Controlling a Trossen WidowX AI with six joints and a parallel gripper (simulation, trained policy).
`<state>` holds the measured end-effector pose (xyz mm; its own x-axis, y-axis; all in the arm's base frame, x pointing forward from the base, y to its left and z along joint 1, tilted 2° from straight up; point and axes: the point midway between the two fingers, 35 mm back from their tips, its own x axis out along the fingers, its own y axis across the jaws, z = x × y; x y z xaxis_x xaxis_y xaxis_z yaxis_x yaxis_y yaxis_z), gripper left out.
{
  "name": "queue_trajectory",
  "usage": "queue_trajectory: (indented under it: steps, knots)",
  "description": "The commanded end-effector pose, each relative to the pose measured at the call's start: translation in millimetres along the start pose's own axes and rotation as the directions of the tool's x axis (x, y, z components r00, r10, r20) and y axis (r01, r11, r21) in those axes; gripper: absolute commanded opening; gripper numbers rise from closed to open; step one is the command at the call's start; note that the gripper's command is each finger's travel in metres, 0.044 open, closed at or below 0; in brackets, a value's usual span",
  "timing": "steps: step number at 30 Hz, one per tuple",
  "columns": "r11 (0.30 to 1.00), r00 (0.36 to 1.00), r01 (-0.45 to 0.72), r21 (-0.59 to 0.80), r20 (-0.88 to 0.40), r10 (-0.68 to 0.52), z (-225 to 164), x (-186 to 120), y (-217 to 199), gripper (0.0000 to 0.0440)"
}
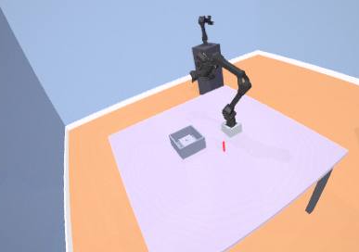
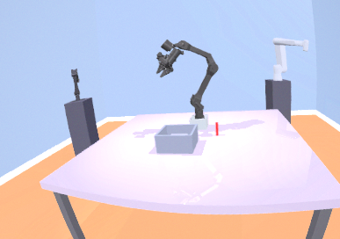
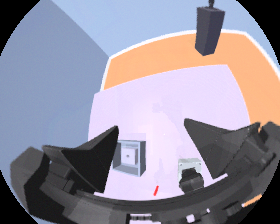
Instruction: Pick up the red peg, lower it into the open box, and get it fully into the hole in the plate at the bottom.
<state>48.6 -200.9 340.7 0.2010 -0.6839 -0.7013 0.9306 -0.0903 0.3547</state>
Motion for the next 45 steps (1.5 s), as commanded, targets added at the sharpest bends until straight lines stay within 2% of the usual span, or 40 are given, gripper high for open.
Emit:
queue_trajectory:
  steps: [1, 11, 21, 32, 45]
  knots:
    - [0.999, 0.993, 0.013, -0.04, -0.12, -0.018, -21.2, 21.1, 9.7, 0.044]
    - [0.98, 0.93, 0.023, -0.197, -0.355, -0.093, -82.6, 55.9, 39.2, 0.044]
    - [0.925, 0.854, -0.001, -0.379, -0.482, -0.197, -148.5, 64.9, 64.9, 0.044]
    - [0.828, 0.79, -0.034, -0.559, -0.523, -0.321, -221.0, 53.8, 78.9, 0.044]
    - [0.691, 0.754, -0.033, -0.722, -0.472, -0.457, -299.4, 27.7, 68.6, 0.044]
